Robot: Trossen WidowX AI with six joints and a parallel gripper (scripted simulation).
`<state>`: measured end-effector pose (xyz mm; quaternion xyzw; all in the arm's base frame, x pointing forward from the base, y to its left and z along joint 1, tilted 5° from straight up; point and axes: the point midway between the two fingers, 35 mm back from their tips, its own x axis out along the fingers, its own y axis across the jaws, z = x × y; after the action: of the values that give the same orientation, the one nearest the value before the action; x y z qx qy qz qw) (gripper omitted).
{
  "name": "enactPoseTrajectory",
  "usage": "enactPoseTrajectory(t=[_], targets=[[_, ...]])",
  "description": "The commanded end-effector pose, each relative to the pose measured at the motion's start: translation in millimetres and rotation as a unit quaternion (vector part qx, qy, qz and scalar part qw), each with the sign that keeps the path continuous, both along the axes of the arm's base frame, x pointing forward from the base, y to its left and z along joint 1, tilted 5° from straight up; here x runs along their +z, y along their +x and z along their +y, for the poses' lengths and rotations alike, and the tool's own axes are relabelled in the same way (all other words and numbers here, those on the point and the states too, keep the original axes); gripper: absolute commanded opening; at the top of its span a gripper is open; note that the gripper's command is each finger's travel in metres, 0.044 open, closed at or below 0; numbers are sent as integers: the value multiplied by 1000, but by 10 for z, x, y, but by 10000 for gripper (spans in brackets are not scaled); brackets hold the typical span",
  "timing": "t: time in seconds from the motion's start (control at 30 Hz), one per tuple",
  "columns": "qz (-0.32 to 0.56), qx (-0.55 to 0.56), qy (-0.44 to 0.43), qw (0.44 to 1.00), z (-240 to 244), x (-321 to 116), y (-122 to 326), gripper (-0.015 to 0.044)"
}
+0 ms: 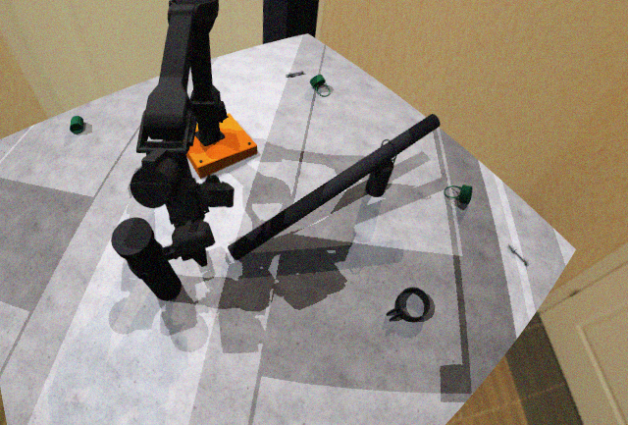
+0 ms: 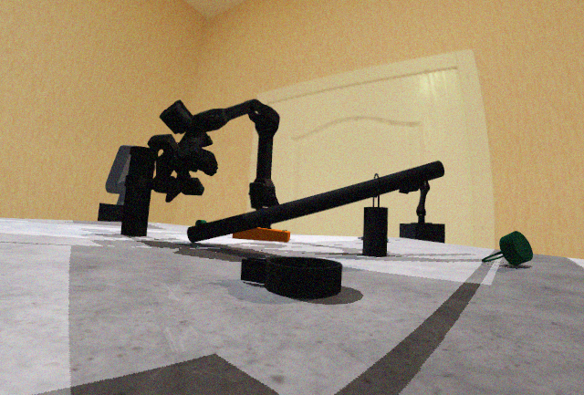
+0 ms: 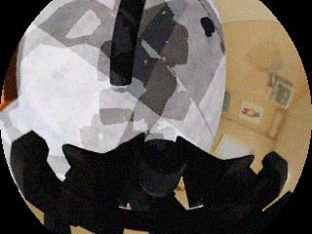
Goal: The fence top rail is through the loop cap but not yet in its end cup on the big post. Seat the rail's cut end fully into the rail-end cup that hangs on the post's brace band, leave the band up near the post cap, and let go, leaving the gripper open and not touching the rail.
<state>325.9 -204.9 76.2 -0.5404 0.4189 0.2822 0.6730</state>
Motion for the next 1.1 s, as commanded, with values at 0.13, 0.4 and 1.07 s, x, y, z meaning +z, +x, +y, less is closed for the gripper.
enactPoseTrajectory(t=[0.13, 0.4, 1.07], targets=[[0, 29, -1, 1000, 9, -2, -66, 0], [-1, 54, -1, 999, 17, -2, -112, 0], [-1, 48, -1, 999, 16, -2, -101, 0]])
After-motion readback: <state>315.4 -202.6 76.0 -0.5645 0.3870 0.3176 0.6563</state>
